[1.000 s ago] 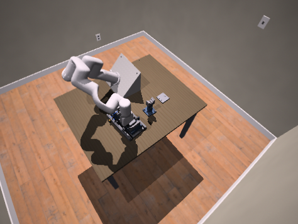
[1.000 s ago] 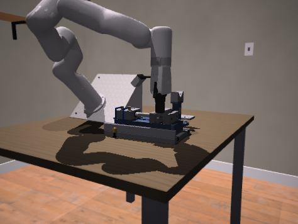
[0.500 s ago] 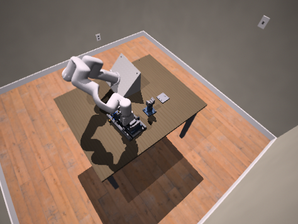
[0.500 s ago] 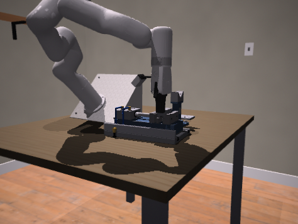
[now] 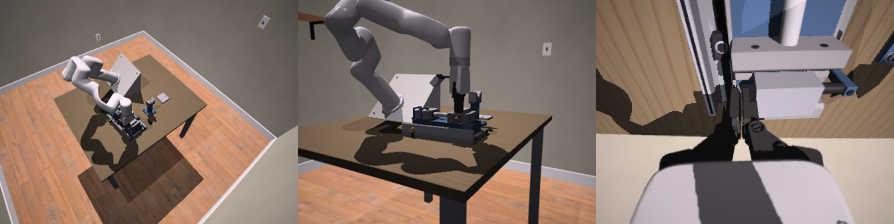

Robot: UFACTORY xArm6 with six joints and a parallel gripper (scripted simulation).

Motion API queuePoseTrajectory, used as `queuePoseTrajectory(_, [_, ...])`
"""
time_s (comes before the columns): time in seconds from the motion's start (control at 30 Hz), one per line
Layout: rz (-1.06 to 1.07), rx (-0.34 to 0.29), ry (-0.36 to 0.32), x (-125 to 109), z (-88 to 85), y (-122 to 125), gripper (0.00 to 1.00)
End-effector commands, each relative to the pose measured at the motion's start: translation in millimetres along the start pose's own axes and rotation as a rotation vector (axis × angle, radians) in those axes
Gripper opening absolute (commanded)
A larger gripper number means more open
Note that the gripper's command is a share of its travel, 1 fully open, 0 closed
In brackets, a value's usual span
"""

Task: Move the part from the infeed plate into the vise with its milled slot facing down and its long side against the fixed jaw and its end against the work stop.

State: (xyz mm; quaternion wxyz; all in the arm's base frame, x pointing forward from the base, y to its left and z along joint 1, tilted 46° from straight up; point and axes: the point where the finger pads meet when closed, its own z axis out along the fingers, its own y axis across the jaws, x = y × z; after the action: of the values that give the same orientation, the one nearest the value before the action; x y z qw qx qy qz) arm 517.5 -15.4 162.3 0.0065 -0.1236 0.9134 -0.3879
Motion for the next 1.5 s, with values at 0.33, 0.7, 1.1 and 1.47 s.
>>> queuePoseTrajectory(0.33, [0.0,-0.001,-0.003,-0.8,-1.3,3.4,0.0])
queuePoseTrajectory(0.7, [0.0,-0.001,-0.003,-0.8,-1.3,5.7,0.0])
queuePoseTrajectory(1.1, [0.0,-0.001,-0.003,-0.8,-1.3,7.3,0.0])
queuePoseTrajectory(1.47, [0.0,-0.001,-0.003,-0.8,-1.3,8.3,0.0])
